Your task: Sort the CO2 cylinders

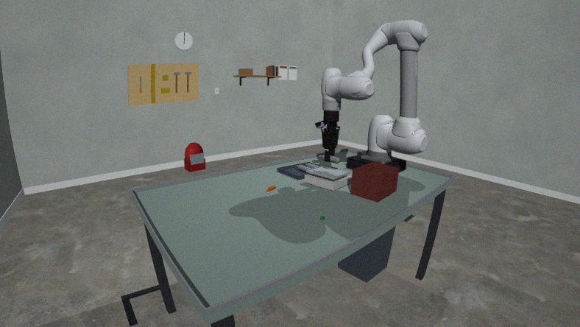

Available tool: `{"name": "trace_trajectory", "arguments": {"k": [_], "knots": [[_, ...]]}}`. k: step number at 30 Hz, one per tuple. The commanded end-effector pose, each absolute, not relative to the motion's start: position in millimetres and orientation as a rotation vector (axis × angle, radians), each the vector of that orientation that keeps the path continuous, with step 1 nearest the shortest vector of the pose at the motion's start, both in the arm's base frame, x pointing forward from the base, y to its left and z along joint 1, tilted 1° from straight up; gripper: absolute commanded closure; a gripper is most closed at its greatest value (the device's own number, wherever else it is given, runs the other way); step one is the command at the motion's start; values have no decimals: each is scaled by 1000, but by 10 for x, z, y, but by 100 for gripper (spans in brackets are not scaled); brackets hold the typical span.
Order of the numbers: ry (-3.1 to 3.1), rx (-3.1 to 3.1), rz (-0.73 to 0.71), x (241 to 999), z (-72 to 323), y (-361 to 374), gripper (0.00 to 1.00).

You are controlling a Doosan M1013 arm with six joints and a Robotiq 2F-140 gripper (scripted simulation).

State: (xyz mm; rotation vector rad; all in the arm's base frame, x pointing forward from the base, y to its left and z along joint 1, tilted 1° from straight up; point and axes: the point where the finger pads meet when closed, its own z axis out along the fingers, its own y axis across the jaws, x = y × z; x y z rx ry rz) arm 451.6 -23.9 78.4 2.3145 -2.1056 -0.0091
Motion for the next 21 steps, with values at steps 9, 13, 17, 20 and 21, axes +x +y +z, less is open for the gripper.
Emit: {"name": "trace_trajectory", "arguments": {"k": [9, 13, 17, 20, 21], "knots": [[-2106, 2315, -9, 4526, 1313, -236, 90], [-2106, 2315, -9, 4527, 1356, -236, 90], [-2106, 2315, -9, 4527, 1356, -236, 90], [-2106, 2315, -9, 4527, 1356, -236, 90], [-2106, 2315, -9, 4527, 1356, -236, 90]]}}
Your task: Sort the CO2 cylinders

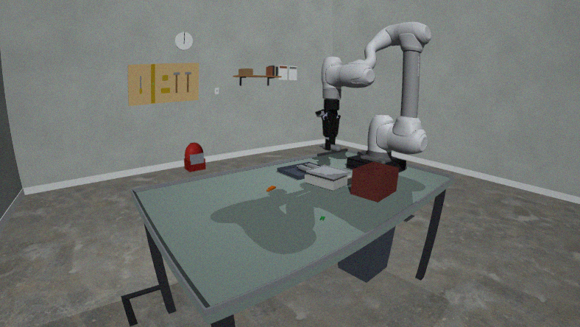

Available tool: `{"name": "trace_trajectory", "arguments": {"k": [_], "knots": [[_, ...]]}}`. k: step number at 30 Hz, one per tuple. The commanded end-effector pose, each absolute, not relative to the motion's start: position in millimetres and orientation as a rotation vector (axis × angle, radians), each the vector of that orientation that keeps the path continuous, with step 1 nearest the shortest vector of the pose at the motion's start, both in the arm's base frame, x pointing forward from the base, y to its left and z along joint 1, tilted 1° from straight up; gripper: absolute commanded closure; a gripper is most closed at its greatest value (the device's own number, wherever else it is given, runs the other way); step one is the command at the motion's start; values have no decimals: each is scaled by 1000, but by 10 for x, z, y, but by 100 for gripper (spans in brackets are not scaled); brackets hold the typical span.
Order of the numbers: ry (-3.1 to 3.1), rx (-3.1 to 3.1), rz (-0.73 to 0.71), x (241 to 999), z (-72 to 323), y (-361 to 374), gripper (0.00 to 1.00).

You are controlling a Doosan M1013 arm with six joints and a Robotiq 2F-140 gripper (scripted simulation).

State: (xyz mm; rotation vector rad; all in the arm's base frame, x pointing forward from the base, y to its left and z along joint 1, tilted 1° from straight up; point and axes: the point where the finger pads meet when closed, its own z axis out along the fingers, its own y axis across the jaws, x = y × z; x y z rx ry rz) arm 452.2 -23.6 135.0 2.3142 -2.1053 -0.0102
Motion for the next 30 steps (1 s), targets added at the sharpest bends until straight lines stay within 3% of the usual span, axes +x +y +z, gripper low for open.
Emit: {"name": "trace_trajectory", "arguments": {"k": [1, 4, 19, 30], "knots": [[-2106, 2315, -9, 4527, 1356, -236, 90], [-2118, 2304, -9, 4574, 1360, -377, 90], [-2266, 2158, -7, 4727, 1360, -2489, 90], [-2266, 2158, -7, 4725, 1125, -2490, 90]]}}
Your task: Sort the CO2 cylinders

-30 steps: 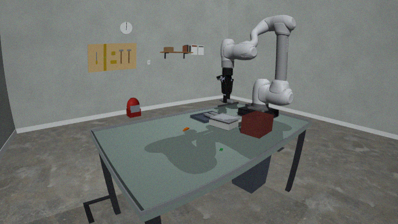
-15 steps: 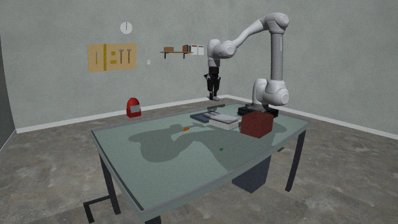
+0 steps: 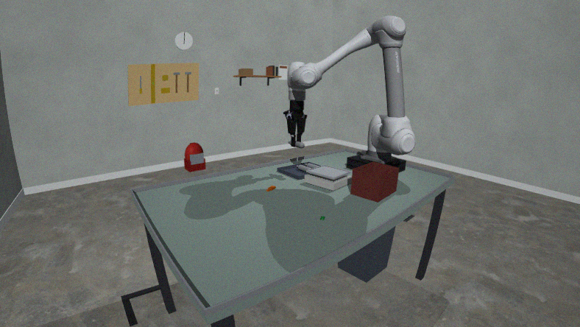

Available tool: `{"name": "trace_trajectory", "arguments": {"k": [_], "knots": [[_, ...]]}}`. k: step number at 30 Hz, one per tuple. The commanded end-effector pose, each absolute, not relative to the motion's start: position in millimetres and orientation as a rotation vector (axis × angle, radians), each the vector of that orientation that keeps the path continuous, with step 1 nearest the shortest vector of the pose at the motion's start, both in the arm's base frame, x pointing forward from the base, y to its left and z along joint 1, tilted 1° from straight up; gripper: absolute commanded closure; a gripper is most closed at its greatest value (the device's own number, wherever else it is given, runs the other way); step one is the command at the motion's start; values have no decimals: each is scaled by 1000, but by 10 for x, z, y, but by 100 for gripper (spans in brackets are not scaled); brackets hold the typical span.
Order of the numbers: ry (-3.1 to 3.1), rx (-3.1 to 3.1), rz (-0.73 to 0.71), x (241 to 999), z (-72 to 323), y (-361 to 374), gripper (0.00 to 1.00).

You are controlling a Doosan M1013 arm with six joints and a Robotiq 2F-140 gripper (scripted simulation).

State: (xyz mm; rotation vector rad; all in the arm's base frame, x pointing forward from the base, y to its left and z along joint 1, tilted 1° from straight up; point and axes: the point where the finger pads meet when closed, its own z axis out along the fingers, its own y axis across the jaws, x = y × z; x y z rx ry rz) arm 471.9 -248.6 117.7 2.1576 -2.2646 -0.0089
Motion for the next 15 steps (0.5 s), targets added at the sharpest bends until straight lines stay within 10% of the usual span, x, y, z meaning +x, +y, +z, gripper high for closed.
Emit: {"name": "trace_trajectory", "arguments": {"k": [1, 15], "knots": [[-2266, 2158, -7, 4725, 1125, -2490, 90], [-2266, 2158, -7, 4716, 228, -2494, 90]]}}
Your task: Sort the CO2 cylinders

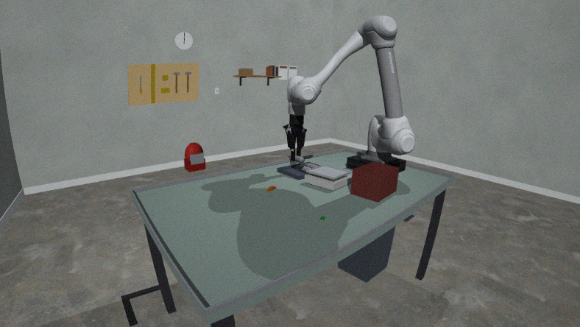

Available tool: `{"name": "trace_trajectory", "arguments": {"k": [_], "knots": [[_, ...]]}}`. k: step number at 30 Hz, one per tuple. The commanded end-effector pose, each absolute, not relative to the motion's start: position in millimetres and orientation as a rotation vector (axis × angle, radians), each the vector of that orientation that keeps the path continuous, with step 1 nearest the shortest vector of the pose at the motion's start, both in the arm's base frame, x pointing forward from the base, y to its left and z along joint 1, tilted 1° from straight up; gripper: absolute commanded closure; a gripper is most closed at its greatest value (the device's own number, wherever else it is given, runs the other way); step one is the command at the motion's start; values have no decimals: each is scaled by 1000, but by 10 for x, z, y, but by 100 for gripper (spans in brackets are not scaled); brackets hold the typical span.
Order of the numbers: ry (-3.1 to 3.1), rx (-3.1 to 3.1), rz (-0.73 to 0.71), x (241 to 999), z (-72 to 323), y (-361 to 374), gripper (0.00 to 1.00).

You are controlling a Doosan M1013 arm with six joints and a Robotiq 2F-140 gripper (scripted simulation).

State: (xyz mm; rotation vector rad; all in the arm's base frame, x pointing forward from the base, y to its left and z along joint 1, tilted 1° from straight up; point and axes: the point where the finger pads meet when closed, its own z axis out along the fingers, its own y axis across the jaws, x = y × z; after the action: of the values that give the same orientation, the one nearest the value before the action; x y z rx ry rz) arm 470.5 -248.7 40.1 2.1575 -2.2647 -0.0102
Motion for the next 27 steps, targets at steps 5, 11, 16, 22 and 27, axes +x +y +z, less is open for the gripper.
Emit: {"name": "trace_trajectory", "arguments": {"k": [5, 11, 16, 22, 27], "knots": [[-2266, 2158, -7, 4714, 59, -2495, 90], [-2266, 2158, -7, 4712, -180, -2496, 90], [-2266, 2158, -7, 4711, -269, -2497, 90], [-2266, 2158, -7, 4711, -285, -2497, 90], [-2266, 2158, -7, 4711, -285, -2497, 90]]}}
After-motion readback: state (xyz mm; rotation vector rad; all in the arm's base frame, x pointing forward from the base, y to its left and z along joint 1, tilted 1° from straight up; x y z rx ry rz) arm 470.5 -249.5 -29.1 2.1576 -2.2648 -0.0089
